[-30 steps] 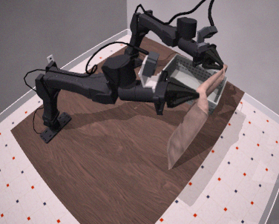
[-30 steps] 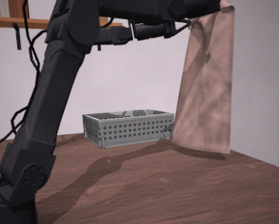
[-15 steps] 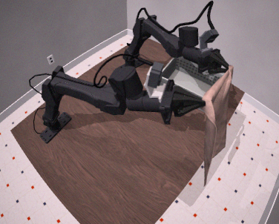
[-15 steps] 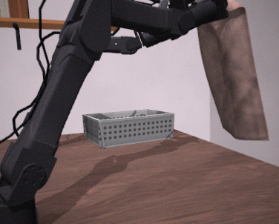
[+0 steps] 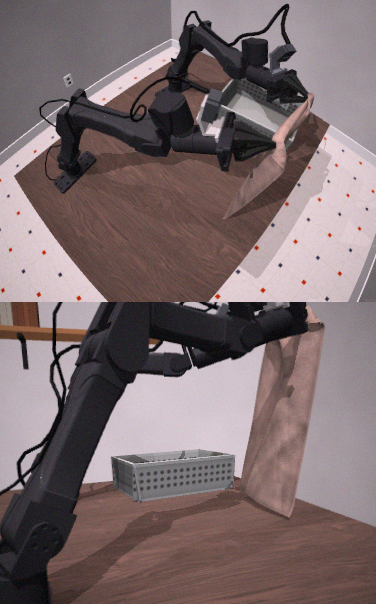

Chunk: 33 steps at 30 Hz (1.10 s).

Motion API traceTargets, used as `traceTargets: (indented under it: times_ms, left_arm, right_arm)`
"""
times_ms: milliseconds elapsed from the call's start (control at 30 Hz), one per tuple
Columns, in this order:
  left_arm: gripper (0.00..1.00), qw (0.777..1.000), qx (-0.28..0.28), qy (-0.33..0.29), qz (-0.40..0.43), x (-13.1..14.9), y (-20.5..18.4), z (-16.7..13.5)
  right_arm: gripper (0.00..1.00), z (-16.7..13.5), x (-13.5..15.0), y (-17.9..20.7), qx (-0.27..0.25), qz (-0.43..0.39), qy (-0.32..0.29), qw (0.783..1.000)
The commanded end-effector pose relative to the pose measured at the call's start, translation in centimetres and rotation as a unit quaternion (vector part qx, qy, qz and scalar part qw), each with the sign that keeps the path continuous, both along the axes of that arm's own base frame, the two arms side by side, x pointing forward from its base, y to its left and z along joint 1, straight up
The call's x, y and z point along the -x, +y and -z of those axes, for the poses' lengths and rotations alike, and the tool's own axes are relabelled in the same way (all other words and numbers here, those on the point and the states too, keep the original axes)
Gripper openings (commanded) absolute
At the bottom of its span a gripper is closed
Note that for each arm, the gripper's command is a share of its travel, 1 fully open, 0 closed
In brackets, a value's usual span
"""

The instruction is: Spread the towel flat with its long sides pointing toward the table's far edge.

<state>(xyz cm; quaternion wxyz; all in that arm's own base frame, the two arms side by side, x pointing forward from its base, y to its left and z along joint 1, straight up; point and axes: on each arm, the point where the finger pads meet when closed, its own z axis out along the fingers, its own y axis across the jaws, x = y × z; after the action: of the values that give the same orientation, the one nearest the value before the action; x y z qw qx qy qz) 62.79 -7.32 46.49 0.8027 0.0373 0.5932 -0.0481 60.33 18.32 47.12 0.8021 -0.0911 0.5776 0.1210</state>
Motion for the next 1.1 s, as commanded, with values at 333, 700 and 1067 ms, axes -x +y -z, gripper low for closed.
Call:
traceTargets:
  times_ms: [333, 700, 1067]
  left_arm:
    - [0.0, 0.999, 0.0, 0.032, -0.016, 1.4, 1.4, 0.2]
    - [0.0, 1.0, 0.001, 0.022, -0.016, 1.6, 1.4, -0.4]
    - [0.0, 1.0, 0.001, 0.021, -0.016, 1.6, 1.4, -0.4]
  right_arm:
    - [0.0, 0.8, 0.8, -1.6, 0.005, 0.018, 0.038, 0.999]
    - [0.0, 0.7, 0.8, -1.6, 0.005, 0.018, 0.038, 0.999]
    - [0.0, 0.8, 0.8, -1.6, 0.005, 0.018, 0.038, 0.999]
